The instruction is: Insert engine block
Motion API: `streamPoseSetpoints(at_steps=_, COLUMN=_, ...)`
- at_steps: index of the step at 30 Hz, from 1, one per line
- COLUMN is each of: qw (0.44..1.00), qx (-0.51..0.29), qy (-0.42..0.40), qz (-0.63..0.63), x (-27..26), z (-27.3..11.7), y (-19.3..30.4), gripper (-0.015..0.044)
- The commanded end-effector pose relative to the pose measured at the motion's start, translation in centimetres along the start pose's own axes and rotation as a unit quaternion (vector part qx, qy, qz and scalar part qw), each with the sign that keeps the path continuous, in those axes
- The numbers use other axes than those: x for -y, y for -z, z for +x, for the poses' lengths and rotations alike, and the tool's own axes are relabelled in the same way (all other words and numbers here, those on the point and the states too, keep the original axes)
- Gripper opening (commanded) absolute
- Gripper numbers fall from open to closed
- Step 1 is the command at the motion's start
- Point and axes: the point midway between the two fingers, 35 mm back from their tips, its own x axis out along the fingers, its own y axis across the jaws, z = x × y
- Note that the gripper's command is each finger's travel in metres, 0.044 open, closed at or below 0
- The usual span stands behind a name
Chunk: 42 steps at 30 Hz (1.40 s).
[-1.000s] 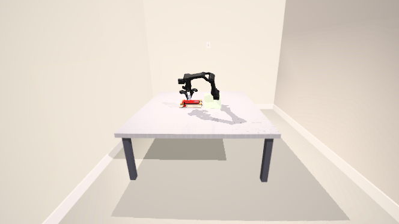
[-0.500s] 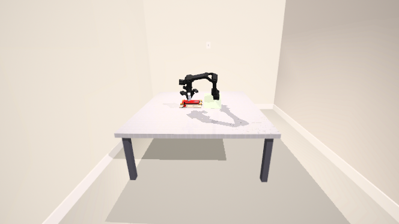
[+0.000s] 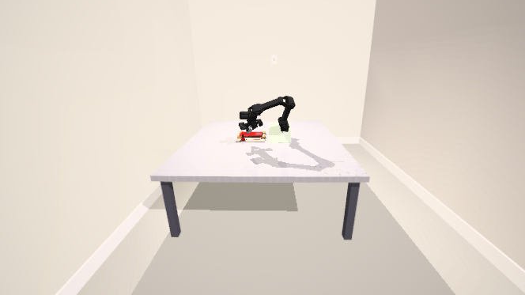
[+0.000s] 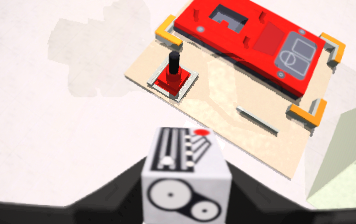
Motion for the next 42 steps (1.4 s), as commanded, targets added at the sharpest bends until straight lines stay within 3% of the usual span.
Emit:
streamPoseSetpoints(at_steps=1, qw=0.998, qx=0.052, qy=-0.016, qz=0.008, x=-0.2, z=-0.5, y=0.2, gripper=0.0)
streamPoseSetpoints(at_steps=42, qw=0.998, qx=0.053, qy=-0.018, qz=0.009, x=-0.2, z=5.8, y=4.7, gripper=0.0)
